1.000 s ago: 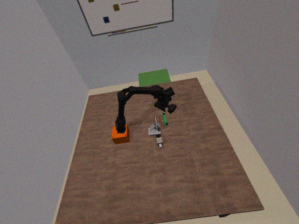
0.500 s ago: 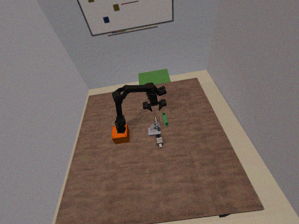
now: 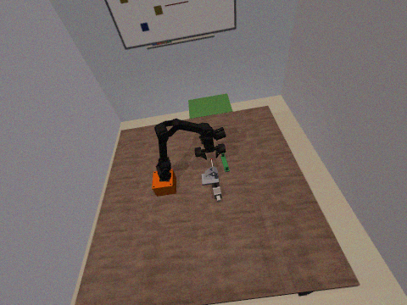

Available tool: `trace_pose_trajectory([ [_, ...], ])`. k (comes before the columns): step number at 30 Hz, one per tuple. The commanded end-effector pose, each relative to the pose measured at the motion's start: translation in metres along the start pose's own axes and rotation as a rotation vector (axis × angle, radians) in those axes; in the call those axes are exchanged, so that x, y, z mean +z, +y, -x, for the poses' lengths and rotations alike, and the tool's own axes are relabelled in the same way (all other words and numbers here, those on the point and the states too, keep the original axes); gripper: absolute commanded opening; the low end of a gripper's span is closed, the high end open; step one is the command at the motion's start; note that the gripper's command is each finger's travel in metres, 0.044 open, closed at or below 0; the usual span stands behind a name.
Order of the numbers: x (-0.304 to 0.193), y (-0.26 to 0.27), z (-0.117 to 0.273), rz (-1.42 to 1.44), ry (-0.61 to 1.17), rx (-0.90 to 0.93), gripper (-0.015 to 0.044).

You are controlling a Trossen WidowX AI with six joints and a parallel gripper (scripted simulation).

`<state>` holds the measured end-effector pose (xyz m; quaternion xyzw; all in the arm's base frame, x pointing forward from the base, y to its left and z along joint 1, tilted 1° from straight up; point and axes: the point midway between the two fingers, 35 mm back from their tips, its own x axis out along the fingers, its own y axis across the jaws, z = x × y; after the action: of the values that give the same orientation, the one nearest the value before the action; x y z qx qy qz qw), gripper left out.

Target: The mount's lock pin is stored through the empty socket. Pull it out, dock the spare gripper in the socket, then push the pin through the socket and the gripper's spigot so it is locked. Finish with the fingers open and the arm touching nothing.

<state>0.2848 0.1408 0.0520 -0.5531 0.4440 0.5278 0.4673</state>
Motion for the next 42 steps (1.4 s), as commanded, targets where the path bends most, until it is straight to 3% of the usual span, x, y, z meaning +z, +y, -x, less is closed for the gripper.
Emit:
trace_pose_trajectory([
  [1,0.001,0.0,-0.007,0.002,-0.006,0.002,0.03],
  [41,0.003,0.002,-0.061,0.002,-0.006,0.002,0.03],
  [42,0.003,0.002,-0.061,0.002,-0.006,0.002,0.0274],
])
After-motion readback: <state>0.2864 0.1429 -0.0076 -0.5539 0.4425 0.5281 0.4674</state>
